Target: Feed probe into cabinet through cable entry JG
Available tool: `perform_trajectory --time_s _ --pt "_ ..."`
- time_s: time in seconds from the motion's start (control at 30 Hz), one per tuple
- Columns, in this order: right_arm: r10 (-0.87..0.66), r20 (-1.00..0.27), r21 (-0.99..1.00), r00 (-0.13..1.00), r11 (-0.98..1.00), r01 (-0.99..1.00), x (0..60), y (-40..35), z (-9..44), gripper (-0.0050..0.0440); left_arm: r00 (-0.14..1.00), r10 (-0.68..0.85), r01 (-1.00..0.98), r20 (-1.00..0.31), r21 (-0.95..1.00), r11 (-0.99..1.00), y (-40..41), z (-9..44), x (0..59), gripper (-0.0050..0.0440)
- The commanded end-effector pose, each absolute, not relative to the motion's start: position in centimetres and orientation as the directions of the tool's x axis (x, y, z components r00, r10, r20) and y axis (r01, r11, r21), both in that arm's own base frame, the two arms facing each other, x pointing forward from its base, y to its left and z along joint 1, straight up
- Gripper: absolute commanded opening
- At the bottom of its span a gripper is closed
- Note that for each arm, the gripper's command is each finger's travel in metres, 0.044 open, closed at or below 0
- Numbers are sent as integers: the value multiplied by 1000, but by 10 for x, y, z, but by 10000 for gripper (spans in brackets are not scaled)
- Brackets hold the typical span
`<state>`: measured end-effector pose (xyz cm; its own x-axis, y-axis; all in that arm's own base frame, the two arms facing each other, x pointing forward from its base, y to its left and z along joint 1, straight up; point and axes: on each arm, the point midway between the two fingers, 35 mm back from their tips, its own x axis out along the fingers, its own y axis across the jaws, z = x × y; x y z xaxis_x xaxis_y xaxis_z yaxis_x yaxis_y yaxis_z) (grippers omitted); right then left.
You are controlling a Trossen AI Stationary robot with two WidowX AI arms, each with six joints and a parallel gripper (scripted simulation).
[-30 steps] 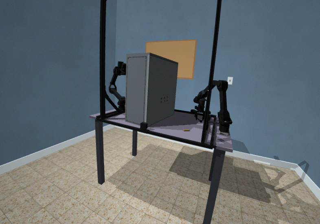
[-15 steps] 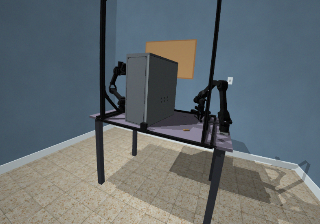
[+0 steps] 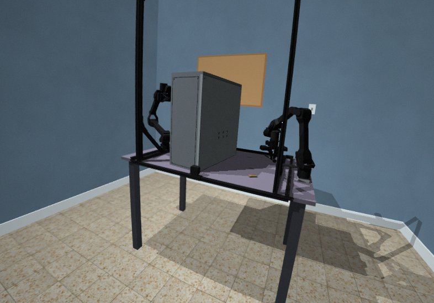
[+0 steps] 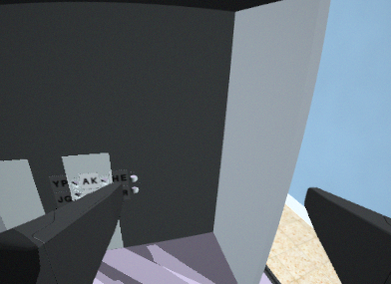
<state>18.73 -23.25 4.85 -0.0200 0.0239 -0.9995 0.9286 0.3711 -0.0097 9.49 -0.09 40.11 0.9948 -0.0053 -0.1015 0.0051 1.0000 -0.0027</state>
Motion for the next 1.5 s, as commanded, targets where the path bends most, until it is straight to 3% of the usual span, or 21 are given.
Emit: perform_trajectory --time_s 0.0,0.3,0.5,0.7,1.03,1.47 --pt "-3 -1000 1 3 368 930 185 -230 84 0 995 0 0 -100 0 1000 0 401 94 440" --pt "0 -1000 0 0 367 930 172 -213 127 0 995 0 0 -100 0 1000 0 401 94 440" --pt "-6 -1000 -2 0 372 928 172 -214 128 0 995 0 0 -100 0 1000 0 401 94 440" --pt "-118 -993 -50 8 479 876 187 -241 123 0 995 0 0 -100 0 1000 0 401 94 440" --pt "-438 -898 -297 39 670 681 236 -317 121 0 995 0 0 -100 0 1000 0 401 94 440" --pt "-722 -689 -623 62 633 459 287 -383 134 0 995 0 0 -100 0 1000 0 401 94 440"
